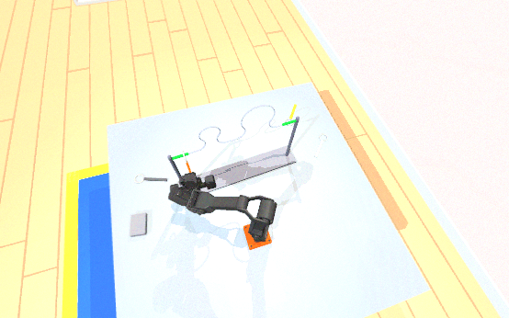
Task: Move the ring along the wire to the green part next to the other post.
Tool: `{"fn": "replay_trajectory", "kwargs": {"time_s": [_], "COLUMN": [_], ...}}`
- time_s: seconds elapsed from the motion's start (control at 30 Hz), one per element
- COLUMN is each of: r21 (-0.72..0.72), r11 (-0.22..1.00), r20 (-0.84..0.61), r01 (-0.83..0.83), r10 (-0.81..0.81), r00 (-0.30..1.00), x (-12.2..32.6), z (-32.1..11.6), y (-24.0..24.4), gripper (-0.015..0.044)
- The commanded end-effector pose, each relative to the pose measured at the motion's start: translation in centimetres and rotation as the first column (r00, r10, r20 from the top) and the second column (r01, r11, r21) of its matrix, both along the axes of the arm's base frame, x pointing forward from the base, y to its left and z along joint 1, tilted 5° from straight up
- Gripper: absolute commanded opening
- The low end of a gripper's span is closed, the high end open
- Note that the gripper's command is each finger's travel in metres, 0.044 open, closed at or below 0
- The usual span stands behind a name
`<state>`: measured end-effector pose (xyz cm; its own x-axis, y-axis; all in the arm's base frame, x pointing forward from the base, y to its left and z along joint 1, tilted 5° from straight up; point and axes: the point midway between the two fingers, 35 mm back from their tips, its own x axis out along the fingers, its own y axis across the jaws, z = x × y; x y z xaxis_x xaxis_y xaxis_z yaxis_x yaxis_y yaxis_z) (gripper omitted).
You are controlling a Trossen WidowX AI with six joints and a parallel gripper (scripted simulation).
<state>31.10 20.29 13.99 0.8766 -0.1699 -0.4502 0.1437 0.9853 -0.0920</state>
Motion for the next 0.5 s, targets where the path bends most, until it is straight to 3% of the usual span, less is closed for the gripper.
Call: {"fn": "replay_trajectory", "kwargs": {"time_s": [0.0, 0.33, 0.47], "r21": [0.002, 0.002, 0.000], "r11": [1.000, 1.000, 1.000], "r20": [0.003, 0.003, 0.000], "r01": [0.004, 0.004, 0.000], "r10": [-0.004, -0.004, 0.000], "r00": [1.000, 1.000, 1.000], "x": [-0.01, -0.01, 0.00], "z": [-0.04, -0.04, -0.03], "y": [-0.04, -0.04, 0.00], "gripper": [-0.0150, -0.0150, -0.0045]}}
